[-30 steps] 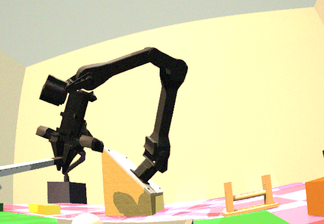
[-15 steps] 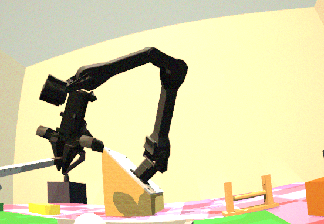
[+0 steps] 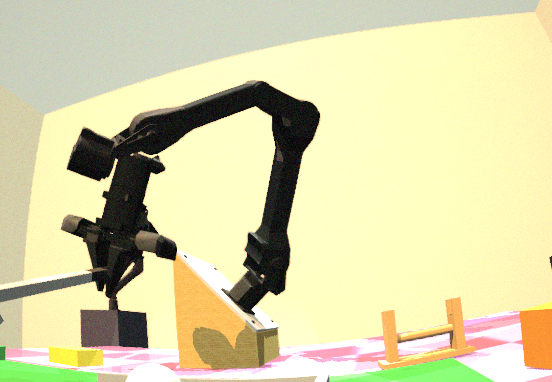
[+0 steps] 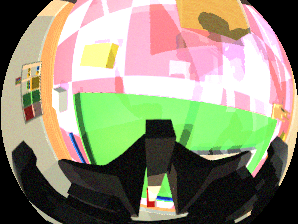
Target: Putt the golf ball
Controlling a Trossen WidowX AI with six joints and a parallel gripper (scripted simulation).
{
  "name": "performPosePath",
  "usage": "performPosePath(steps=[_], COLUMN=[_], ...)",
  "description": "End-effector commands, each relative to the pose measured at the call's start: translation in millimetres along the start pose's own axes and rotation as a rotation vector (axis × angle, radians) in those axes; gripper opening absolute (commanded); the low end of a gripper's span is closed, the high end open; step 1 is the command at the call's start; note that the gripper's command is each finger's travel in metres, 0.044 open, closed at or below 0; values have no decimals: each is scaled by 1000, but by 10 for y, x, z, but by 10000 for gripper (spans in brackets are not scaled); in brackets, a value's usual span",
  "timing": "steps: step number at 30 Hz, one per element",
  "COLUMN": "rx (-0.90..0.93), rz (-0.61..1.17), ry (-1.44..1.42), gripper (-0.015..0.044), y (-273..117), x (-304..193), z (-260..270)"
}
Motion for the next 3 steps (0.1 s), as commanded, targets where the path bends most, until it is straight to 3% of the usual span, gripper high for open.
performPosePath(steps=[1,3], rx=[1,1], rz=[2,2], ry=[2,2], gripper=[0,0], y=[0,0], x=[3,3], z=[6,6])
Point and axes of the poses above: the point midway between the two fingers, 35 mm back from their tips, its own y axis out along the fingers, its own z axis across the jaws, x = y × z, the point moved 4 cm from there along -y, back along the fingers
